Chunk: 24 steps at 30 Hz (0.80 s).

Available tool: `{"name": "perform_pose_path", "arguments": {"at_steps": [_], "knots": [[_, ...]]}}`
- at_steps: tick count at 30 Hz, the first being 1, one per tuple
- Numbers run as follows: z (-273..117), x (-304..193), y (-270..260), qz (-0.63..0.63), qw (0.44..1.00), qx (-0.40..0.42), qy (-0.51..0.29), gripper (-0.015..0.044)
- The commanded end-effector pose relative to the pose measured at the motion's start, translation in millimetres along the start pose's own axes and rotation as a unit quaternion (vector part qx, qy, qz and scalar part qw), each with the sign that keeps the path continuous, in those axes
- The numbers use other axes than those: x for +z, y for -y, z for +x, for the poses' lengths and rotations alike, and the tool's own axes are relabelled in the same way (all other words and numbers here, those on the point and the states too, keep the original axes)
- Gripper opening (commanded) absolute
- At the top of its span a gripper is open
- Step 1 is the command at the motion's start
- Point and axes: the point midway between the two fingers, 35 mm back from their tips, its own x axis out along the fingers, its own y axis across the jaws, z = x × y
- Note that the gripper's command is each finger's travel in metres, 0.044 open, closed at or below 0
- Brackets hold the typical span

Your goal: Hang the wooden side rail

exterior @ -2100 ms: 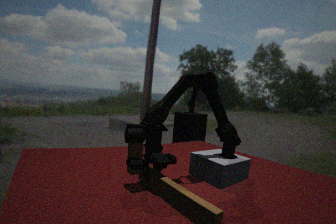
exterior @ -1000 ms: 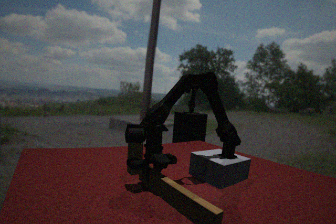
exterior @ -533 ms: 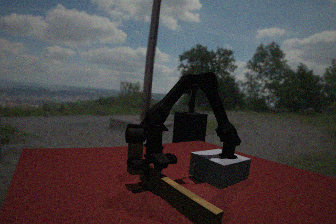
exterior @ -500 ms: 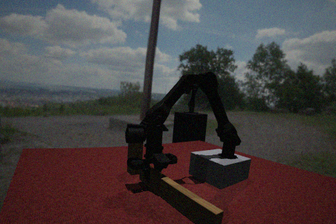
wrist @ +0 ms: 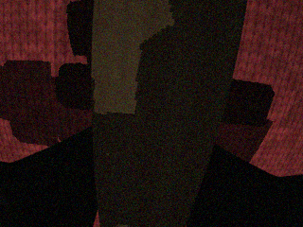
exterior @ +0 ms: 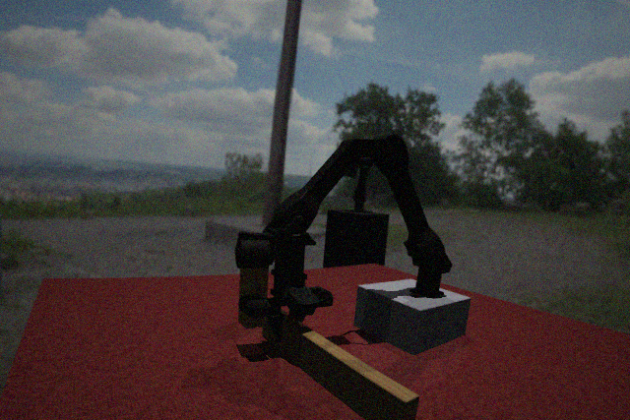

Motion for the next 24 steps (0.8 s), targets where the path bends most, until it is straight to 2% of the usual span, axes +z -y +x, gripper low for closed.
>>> {"name": "perform_pose_path", "arguments": {"at_steps": [1,24], "knots": [[-6.2,-0.1,3.2,0.001,1.000,-0.008,0.000,0.0000],[-10.1,-0.1,3.2,0.001,1.000,-0.008,0.000,0.0000]]}}
